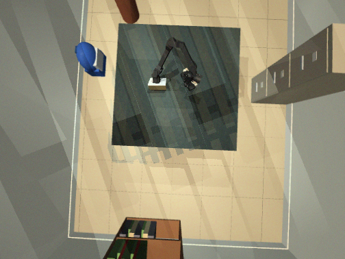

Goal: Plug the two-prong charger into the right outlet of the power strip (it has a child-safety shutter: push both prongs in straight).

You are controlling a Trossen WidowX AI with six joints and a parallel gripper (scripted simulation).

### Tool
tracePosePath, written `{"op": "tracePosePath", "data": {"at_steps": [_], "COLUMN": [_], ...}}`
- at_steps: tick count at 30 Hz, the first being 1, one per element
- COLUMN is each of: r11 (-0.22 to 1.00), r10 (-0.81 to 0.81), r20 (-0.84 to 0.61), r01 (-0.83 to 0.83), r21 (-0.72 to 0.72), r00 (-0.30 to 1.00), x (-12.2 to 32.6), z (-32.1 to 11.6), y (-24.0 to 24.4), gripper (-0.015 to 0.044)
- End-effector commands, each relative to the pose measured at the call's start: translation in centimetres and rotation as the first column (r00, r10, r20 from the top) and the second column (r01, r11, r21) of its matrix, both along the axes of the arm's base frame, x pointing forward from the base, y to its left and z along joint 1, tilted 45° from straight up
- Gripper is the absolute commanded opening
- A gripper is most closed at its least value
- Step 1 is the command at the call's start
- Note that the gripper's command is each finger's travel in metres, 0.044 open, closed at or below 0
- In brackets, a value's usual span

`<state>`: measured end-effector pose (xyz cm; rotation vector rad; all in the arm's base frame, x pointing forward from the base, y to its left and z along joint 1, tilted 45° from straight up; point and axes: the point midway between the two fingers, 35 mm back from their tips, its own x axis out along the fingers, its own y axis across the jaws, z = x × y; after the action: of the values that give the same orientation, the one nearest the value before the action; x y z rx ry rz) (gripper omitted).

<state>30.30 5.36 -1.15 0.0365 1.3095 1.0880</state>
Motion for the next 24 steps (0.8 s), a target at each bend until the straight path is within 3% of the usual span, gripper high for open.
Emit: {"op": "tracePosePath", "data": {"at_steps": [1,24], "r11": [1.000,1.000], "r10": [0.001,0.001], "r20": [0.000,-0.001], "r01": [-0.001,-0.001], "r21": [0.003,0.003], "r00": [1.000,1.000], "x": [-0.19,-0.43], "z": [-0.07,-0.19], "y": [-0.05,-0.20], "gripper": [0.0000,0.0000]}}
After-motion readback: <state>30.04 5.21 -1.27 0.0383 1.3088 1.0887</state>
